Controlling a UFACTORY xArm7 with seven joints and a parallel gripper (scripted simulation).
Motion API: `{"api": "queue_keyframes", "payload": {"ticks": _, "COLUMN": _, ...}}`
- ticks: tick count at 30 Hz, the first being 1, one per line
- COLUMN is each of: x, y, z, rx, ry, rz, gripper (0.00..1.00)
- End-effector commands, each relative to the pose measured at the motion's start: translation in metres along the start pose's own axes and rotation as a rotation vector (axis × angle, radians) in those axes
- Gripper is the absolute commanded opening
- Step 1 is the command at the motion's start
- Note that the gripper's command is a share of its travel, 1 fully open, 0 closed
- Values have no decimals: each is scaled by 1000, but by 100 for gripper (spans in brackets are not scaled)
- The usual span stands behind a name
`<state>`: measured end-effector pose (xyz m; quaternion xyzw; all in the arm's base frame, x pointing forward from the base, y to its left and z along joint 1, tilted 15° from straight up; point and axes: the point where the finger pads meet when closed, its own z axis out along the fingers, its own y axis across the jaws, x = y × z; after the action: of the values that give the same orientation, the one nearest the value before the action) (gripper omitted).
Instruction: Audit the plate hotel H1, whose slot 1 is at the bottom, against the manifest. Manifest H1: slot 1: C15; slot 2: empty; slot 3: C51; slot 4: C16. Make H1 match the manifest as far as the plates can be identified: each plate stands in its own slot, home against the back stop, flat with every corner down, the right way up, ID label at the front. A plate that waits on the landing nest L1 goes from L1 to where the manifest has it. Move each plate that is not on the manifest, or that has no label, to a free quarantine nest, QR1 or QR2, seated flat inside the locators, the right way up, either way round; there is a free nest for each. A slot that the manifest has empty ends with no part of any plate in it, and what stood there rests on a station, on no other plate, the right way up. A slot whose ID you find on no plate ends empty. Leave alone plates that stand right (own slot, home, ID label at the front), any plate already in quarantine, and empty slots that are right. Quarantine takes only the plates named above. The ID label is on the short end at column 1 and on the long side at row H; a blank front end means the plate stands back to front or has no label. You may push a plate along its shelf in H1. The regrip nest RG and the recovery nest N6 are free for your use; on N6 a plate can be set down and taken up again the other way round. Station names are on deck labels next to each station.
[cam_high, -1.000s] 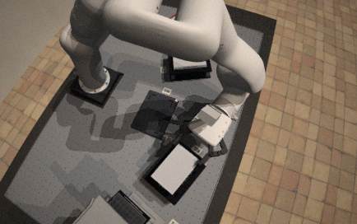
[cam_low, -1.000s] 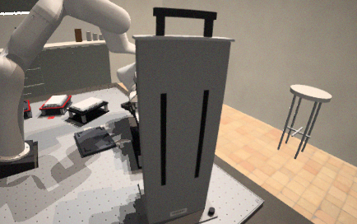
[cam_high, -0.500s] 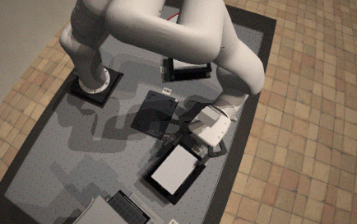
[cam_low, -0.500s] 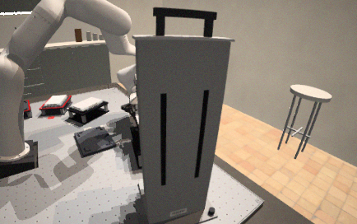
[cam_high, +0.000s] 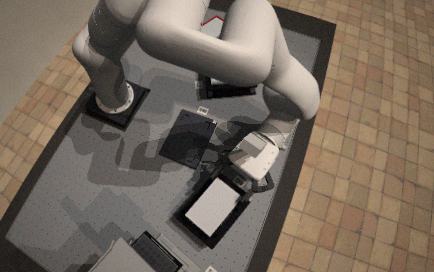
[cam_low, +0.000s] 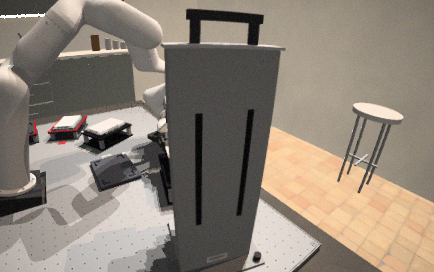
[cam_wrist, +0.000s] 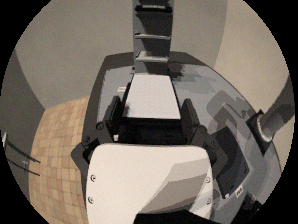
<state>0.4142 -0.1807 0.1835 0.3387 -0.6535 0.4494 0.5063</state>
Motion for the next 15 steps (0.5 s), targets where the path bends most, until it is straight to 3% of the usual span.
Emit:
{"api": "queue_keyframes", "payload": {"ticks": 1, "x": 1, "y": -1, "z": -1, "rx": 0, "ry": -1, "rz": 5, "gripper": 0}}
{"api": "queue_keyframes", "payload": {"ticks": 15, "x": -1, "y": -1, "z": -1, "rx": 0, "ry": -1, "rz": 5, "gripper": 0}}
